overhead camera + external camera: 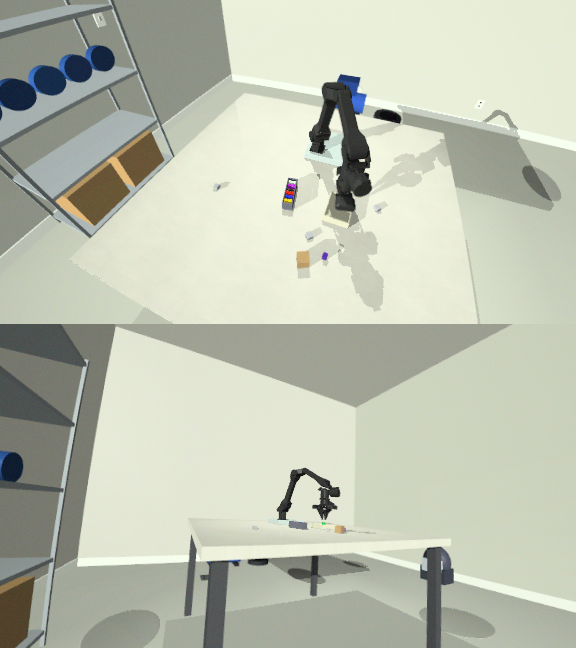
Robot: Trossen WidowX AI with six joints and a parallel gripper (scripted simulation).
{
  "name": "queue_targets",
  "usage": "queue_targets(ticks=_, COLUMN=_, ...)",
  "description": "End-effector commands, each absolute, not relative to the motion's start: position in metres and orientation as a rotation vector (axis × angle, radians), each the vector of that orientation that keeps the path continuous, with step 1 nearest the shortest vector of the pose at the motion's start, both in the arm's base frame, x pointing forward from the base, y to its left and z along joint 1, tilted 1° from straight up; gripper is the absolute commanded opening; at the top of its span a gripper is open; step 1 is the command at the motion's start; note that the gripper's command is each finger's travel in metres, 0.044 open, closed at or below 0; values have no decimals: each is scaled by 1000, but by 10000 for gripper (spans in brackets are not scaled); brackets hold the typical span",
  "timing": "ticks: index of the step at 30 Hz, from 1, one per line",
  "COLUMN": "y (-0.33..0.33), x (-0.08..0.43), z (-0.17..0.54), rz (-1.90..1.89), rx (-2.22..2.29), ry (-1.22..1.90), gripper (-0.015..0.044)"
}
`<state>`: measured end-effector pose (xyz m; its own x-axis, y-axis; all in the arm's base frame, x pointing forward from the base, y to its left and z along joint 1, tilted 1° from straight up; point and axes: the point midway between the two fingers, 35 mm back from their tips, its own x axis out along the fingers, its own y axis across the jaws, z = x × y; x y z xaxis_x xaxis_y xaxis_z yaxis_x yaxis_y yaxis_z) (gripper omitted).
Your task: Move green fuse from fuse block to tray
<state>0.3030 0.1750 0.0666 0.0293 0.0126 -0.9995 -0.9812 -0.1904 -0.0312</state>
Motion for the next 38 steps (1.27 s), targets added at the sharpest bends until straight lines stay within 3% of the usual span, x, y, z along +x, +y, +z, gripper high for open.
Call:
queue_targets(ticks=1, y=175, x=303, z=67, rz=1330, rx=-1356, ry=1082, gripper=210)
queue_targets(ticks=6, y=175, x=303, z=69, rz=1330, rx=-1355, ry=1082, gripper=330)
queue_targets(ticks=11, y=175, x=301, z=103, rz=1331, rx=-1348, ry=1088, gripper=330)
queue_targets(ticks=38, y=174, x=302, z=103, rz=1331, rx=-1356, ry=1084, gripper=330)
